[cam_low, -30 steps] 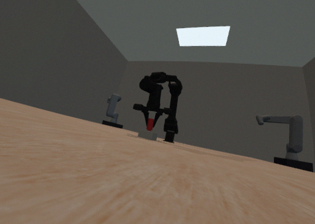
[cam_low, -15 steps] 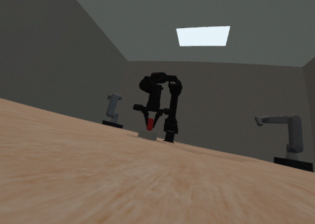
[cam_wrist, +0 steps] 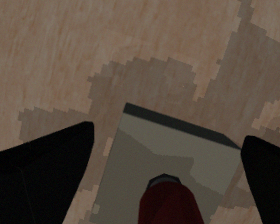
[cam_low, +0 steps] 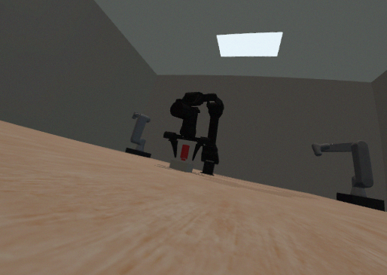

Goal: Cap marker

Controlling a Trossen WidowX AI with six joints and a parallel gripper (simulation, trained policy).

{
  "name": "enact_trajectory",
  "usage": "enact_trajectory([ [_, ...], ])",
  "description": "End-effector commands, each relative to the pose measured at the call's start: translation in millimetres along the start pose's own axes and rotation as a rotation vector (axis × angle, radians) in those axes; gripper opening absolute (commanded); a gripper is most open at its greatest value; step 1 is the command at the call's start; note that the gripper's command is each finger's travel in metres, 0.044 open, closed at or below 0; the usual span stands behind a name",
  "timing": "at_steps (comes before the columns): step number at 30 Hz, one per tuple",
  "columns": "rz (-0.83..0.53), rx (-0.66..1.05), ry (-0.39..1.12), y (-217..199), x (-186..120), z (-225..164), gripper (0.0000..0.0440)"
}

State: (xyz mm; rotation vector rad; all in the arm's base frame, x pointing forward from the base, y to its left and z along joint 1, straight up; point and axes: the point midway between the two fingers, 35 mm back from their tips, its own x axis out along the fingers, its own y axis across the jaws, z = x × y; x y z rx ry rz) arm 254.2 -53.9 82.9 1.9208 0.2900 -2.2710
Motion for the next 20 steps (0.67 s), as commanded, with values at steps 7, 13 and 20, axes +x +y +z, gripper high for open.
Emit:
enact_trajectory([
  [7,0.045,0.001,0.065,2.6,-20.1,-0.2,0.0440],
  [13,0.069,0.008,0.098,4.4,-40.5,1.3,0.0440],
  [20,0.089,0.016,0.133,5.9,-56.2,3.7,0.0440],
])
